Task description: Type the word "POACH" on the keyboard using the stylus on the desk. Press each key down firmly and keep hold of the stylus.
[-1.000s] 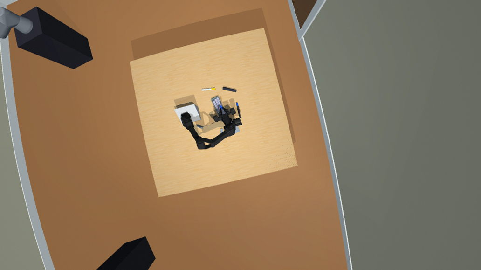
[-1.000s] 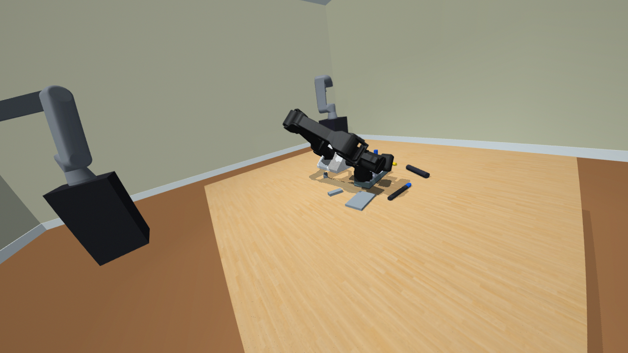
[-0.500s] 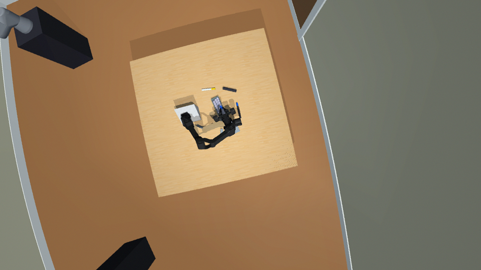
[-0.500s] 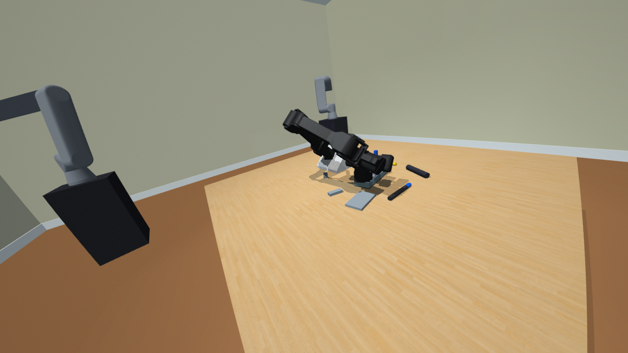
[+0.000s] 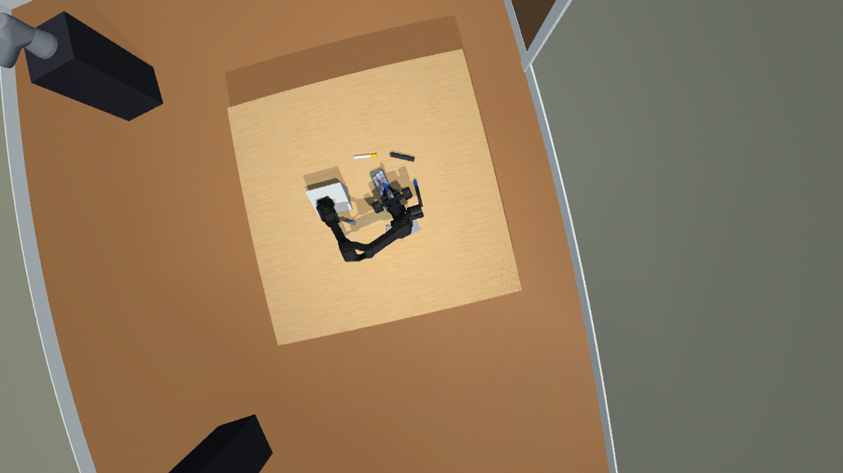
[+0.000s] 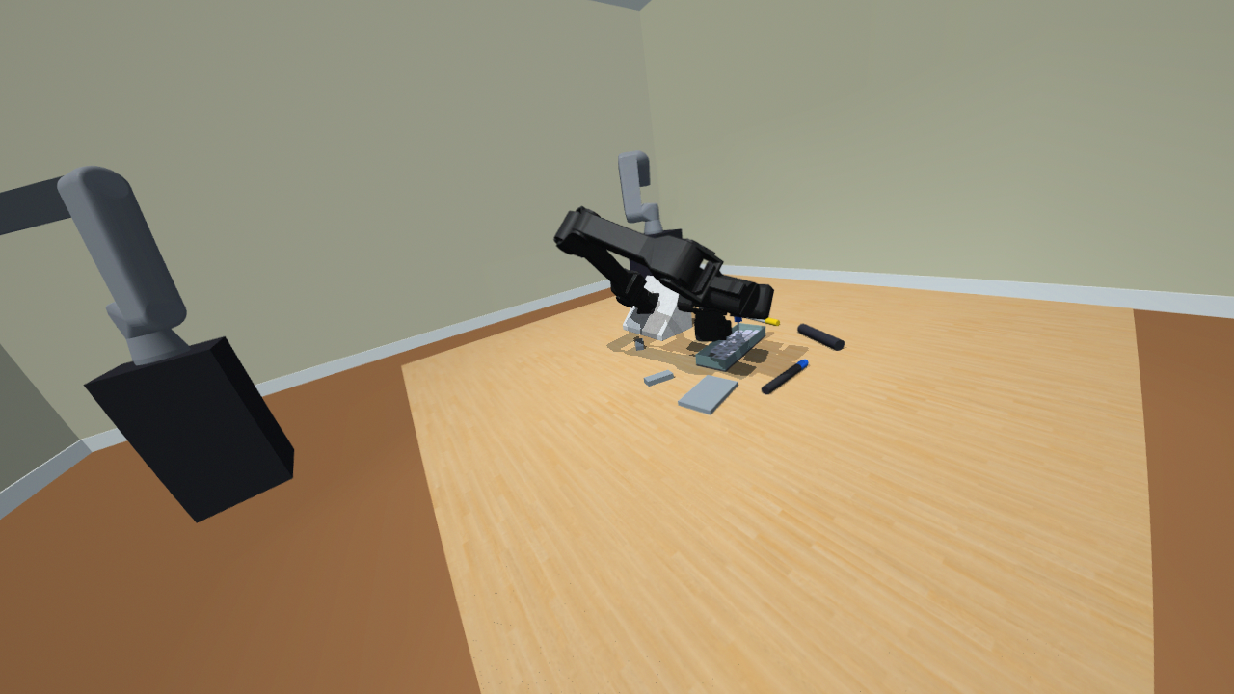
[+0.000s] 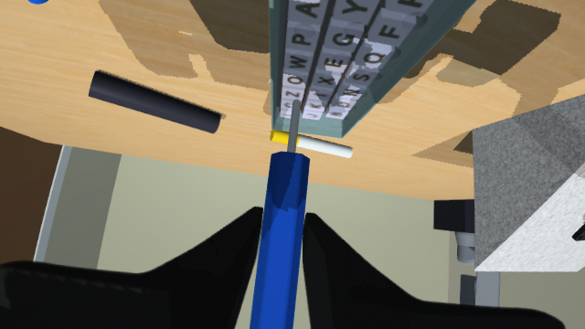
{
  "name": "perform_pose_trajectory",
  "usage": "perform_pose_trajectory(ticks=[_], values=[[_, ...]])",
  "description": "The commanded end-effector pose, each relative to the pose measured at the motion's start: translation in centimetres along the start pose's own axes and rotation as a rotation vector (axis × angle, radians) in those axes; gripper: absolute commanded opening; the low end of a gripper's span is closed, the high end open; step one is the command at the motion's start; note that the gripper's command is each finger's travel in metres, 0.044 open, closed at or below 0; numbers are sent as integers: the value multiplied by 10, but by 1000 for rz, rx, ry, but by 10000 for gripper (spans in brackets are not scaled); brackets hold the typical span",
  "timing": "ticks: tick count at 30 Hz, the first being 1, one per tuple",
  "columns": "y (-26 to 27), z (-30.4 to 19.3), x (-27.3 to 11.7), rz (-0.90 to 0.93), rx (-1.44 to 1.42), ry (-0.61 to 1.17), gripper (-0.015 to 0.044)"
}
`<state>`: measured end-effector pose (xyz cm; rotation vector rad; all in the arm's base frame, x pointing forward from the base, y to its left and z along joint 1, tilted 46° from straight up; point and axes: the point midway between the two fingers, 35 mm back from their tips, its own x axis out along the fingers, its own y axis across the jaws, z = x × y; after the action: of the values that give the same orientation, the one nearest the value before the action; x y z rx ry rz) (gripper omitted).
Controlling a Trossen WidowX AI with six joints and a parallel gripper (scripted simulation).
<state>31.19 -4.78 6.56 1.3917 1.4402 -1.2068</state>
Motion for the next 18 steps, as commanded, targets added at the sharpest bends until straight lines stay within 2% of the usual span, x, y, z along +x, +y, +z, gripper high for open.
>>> perform_pose_trajectory(ticks=[1,3,5,12,18], values=[[0,0,0,0,-1,0,65],[0,0,0,0,-1,0,51],[0,-2,3,0,-1,0,0],[3,-21,29,3,6,5,0],[3,-16,33,3,6,4,0]])
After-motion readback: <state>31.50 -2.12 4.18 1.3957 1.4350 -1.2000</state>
